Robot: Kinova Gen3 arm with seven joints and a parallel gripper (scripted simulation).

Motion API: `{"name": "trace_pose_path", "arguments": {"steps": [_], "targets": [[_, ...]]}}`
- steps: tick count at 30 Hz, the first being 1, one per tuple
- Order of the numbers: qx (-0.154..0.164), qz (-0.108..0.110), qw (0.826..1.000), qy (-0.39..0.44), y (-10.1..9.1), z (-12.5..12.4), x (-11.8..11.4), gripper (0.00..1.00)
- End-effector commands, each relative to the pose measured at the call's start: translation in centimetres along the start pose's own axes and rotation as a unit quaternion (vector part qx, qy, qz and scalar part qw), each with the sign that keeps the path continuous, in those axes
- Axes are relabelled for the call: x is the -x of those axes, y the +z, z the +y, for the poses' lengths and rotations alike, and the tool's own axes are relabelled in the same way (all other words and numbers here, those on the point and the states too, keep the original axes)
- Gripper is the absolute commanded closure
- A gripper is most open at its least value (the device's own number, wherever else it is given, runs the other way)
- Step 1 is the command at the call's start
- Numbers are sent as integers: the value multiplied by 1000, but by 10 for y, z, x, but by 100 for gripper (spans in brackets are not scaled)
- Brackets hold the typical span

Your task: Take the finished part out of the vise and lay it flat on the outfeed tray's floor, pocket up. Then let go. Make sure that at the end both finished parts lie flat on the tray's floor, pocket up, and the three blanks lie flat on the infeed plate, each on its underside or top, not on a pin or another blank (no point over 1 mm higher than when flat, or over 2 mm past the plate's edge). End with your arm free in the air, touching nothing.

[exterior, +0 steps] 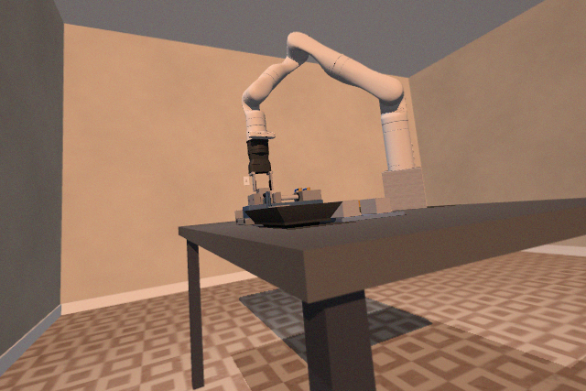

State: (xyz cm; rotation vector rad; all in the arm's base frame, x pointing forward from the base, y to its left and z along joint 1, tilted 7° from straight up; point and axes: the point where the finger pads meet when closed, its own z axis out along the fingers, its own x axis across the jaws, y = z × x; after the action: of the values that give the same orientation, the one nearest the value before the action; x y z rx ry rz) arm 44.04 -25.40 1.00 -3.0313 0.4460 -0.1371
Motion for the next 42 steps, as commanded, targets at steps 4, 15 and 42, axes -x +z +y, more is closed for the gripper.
{"name": "trace_pose_path", "arguments": {"steps": [4,15,42], "targets": [[0,-1,1000,1,2,-1,1,0],[0,-1,1000,1,2,-1,1,100],[0,-1,1000,1,2,-1,1,100]]}}
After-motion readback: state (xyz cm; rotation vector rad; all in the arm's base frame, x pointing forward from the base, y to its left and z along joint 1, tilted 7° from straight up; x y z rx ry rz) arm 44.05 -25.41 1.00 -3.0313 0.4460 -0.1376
